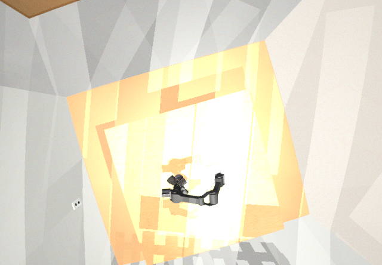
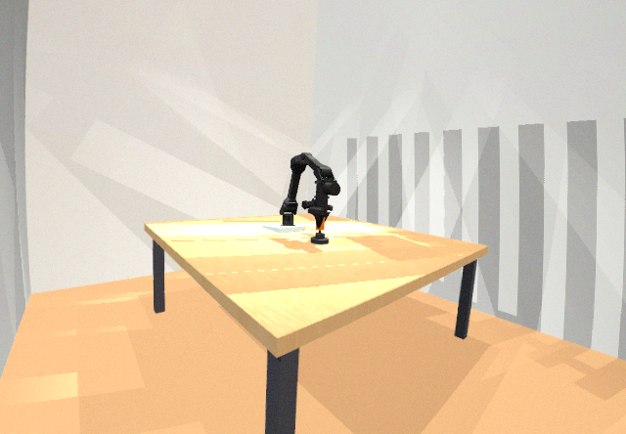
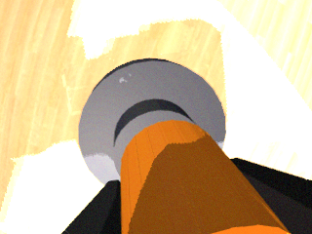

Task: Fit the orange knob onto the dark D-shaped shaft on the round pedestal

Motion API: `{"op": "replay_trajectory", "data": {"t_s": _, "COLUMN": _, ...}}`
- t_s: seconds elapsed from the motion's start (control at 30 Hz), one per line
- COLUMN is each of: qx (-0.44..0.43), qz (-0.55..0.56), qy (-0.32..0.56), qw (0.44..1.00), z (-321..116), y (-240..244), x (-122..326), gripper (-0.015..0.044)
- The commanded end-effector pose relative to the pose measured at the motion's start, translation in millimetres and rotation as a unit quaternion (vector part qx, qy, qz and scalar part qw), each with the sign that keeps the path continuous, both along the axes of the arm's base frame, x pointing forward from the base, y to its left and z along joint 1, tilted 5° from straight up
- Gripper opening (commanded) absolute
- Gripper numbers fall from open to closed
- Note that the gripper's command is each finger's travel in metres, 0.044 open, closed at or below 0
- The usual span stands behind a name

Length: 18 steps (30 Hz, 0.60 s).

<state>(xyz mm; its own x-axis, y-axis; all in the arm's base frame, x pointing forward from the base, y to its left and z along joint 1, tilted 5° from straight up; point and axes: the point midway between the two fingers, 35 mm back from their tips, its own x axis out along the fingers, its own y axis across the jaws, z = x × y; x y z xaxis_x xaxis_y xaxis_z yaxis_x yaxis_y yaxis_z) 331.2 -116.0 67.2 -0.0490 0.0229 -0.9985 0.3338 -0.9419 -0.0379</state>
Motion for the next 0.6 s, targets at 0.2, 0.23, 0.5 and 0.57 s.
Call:
{"op": "replay_trajectory", "data": {"t_s": 0.2, "qx": -0.002, "qz": -0.002, "qy": -0.002, "qw": 1.000, "z": 1.7, "y": -1.3, "x": 2.6, "gripper": 0.0000}}
{"op": "replay_trajectory", "data": {"t_s": 0.23, "qx": -0.002, "qz": -0.002, "qy": -0.002, "qw": 1.000, "z": 2.3, "y": -1.5, "x": 3.1, "gripper": 0.0000}}
{"op": "replay_trajectory", "data": {"t_s": 0.5, "qx": -0.005, "qz": -0.065, "qy": -0.001, "qw": 0.998, "z": 5.3, "y": -2.4, "x": 6.0, "gripper": 0.0000}}
{"op": "replay_trajectory", "data": {"t_s": 0.57, "qx": -0.006, "qz": -0.102, "qy": 0.000, "qw": 0.995, "z": 6.0, "y": -3.1, "x": 8.0, "gripper": 0.0000}}
